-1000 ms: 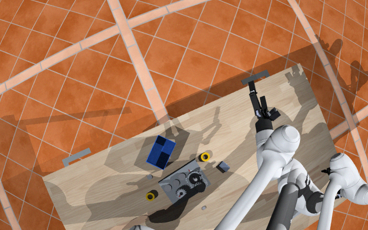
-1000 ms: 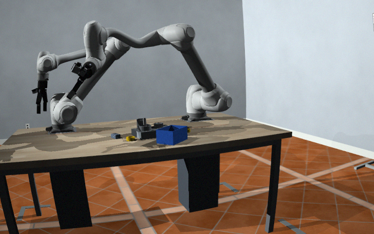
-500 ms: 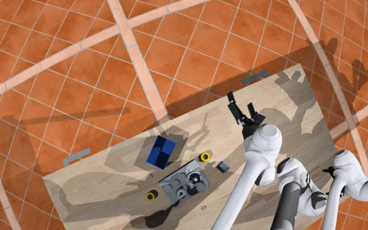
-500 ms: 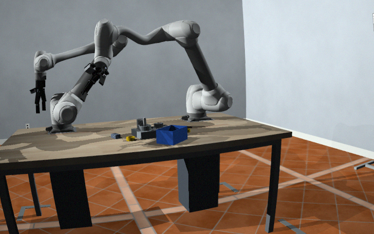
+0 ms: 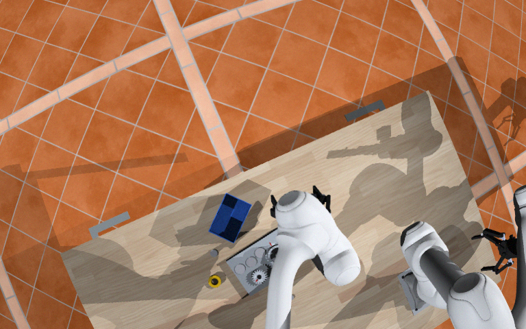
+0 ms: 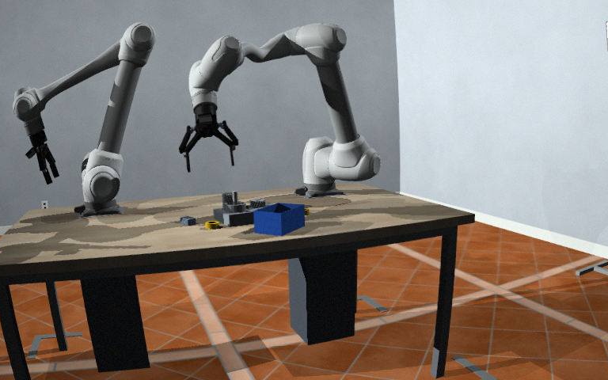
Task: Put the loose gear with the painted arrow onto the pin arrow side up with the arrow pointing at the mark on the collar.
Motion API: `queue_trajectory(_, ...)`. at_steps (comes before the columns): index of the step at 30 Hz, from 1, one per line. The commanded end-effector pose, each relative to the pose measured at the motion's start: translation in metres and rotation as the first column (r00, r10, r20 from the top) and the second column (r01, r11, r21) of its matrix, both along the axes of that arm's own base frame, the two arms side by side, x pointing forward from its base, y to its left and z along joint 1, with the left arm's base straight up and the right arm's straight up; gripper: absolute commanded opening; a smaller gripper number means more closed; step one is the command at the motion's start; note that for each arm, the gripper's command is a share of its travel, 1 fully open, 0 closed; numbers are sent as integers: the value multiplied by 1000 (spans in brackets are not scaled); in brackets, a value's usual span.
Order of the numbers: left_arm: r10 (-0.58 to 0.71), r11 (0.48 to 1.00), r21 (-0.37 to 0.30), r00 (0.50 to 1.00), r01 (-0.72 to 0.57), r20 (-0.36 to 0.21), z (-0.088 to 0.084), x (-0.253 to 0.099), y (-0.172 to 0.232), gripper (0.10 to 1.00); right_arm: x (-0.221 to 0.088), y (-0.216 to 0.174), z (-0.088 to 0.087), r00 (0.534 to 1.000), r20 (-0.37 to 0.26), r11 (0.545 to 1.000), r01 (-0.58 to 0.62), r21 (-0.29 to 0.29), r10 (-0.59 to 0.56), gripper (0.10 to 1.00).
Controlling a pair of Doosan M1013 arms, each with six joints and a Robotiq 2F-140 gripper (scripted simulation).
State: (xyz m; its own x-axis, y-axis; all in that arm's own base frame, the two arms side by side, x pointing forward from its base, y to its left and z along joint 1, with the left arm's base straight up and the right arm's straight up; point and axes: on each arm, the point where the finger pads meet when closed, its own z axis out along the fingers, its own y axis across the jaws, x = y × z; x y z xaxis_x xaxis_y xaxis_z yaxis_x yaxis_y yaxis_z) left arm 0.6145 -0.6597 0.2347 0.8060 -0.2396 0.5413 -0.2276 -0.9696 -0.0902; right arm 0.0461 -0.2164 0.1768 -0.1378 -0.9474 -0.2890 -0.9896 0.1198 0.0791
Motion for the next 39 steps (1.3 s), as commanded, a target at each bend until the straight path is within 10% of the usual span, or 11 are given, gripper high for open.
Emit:
queue_trajectory(1,165,984,-47,975,-173,-146,-16,-37,56,1000,-4,-28,-4,999,26,990,-36,135,33,1000)
queue_trajectory(9,384,905,-46,857,-424,-343,-41,-109,132,1000,-11,-65,-22,995,78,953,-81,293,60,1000)
queue_trajectory(16,586,736,44,602,-676,-543,-62,-218,214,1000,-22,-100,-50,986,150,892,-128,434,69,1000)
queue_trajectory(39,589,732,47,597,-679,-546,-64,-234,225,1000,-24,-105,-56,984,163,880,-136,455,68,1000)
